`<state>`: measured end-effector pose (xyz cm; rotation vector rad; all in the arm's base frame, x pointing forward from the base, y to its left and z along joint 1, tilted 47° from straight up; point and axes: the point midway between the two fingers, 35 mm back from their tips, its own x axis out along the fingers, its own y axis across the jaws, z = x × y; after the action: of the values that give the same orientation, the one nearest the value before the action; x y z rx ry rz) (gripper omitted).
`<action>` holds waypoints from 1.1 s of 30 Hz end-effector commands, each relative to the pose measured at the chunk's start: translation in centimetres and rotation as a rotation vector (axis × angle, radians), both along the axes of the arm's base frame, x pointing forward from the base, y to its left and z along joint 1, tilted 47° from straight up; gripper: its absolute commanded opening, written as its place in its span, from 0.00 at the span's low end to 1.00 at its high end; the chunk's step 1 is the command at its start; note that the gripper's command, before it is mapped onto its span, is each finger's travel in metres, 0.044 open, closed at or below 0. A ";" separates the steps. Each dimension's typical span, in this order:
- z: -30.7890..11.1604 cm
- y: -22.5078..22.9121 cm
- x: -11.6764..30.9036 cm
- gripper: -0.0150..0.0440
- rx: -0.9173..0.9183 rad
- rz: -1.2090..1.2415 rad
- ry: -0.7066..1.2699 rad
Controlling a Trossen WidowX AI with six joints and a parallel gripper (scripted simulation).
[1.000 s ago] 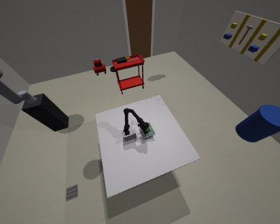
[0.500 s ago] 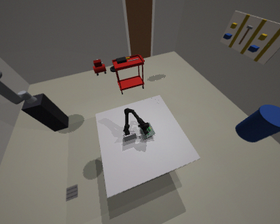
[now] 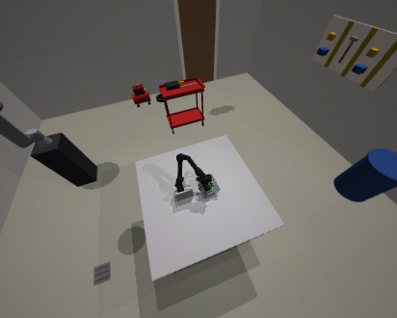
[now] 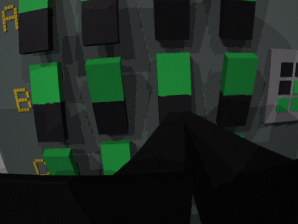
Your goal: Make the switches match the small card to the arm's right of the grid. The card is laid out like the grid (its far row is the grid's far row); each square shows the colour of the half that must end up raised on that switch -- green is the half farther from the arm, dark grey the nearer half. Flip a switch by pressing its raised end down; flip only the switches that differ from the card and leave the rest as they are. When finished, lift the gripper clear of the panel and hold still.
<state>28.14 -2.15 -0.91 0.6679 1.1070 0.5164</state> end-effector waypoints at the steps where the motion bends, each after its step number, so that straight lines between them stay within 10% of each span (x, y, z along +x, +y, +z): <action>1: 0.0 0.1 0.0 0.25 0.006 -0.002 0.002; 33: -0.2 0.3 0.1 0.25 0.006 -0.002 0.001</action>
<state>28.22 -1.98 -1.10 0.6697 1.1068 0.5151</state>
